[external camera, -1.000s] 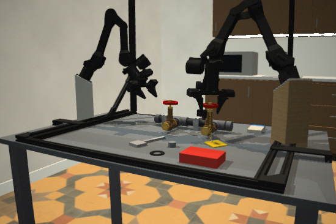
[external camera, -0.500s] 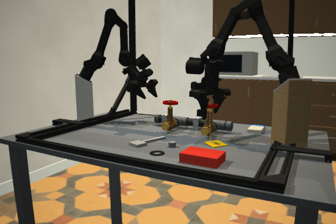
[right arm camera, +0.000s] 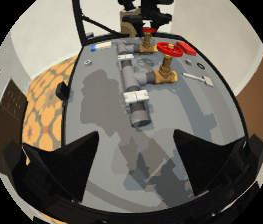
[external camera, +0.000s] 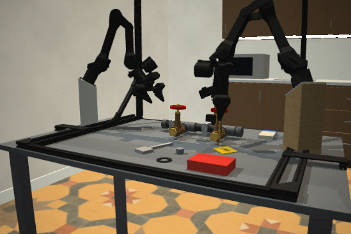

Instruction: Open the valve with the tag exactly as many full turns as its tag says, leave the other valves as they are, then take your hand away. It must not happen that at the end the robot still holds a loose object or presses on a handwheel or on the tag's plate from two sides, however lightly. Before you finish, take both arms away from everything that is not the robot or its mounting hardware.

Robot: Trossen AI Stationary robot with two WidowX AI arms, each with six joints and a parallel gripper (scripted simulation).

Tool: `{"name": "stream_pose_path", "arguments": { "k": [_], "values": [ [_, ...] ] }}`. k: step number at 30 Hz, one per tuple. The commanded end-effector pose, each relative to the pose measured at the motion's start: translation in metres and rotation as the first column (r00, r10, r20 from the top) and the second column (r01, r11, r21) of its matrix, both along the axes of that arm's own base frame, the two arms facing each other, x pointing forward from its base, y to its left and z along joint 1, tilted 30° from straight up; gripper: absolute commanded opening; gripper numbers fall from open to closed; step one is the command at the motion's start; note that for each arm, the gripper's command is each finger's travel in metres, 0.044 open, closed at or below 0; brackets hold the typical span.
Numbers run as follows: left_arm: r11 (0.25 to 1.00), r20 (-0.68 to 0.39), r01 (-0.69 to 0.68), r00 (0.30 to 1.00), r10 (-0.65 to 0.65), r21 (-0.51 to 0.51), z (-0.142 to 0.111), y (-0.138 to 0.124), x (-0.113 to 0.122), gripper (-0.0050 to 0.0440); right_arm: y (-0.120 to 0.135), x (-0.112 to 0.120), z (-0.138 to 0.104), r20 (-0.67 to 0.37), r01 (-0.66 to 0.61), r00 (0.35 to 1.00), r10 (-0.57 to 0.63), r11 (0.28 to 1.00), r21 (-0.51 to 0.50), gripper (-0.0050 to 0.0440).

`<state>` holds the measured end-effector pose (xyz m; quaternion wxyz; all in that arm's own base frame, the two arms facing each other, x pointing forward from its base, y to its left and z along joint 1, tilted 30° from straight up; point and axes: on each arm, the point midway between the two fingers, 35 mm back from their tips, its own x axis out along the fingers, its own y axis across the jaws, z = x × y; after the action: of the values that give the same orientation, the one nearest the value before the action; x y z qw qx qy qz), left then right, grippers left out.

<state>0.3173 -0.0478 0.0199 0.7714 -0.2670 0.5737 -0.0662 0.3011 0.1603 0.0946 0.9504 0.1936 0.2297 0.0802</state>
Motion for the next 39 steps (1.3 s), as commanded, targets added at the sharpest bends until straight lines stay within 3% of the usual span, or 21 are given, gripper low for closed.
{"name": "stream_pose_path", "arguments": {
  "k": [1,4,8,23,25,27,30,32,35,39],
  "values": [
    [0.979,-0.098,-0.194,0.977,0.188,-0.065,0.0000,0.0000,0.0000,0.0000,0.0000,0.0000,0.0000,0.000,0.000,1.000,0.000,1.000,0.000,0.0400],
    [0.941,-0.170,-0.324,0.937,0.305,-0.098,0.0000,0.0001,0.0000,0.0000,0.0000,0.0000,0.0000,0.000,0.000,1.000,0.000,1.000,0.000,0.0400],
    [0.938,-0.174,-0.332,0.934,0.312,-0.099,0.0000,0.0001,0.0000,0.0000,0.0000,0.0000,0.0000,0.000,0.000,1.000,0.000,1.000,0.000,0.0400],
    [0.950,-0.155,-0.297,0.947,0.281,-0.092,0.0000,0.0001,0.0000,0.0360,0.0000,0.0000,0.0000,0.000,0.000,1.000,0.000,1.000,0.000,0.0400],
    [0.950,-0.155,-0.297,0.947,0.281,-0.092,0.0000,0.0001,0.0000,0.0360,0.0000,0.0000,0.0000,0.000,0.000,1.000,0.000,1.000,0.000,0.0400],
    [0.950,-0.155,-0.297,0.947,0.281,-0.092,0.0000,0.0001,0.0000,0.0400,0.0000,0.0000,0.0000,0.000,0.000,1.000,0.000,1.000,0.000,0.0400],
    [0.950,-0.155,-0.297,0.947,0.281,-0.092,0.0000,0.0001,0.0000,0.0400,0.0000,0.0000,0.0000,0.000,0.000,1.000,0.000,1.000,0.000,0.0400],
    [0.967,-0.124,-0.242,0.965,0.231,-0.079,0.0000,0.0000,0.0000,0.0400,0.0000,0.0000,0.0000,0.000,0.000,1.000,0.000,1.000,0.000,0.0400],
    [1.000,-0.013,-0.026,1.000,0.026,-0.010,0.0000,0.0000,0.0000,0.0400,0.0000,0.0000,0.0000,0.000,0.000,1.000,0.000,1.000,0.000,0.0400],
    [0.982,0.078,0.173,0.981,-0.178,0.076,0.0000,-0.0001,0.0000,0.0400,0.0000,0.0000,0.0000,0.000,0.000,1.000,0.000,1.000,0.000,0.0400]
  ]
}}
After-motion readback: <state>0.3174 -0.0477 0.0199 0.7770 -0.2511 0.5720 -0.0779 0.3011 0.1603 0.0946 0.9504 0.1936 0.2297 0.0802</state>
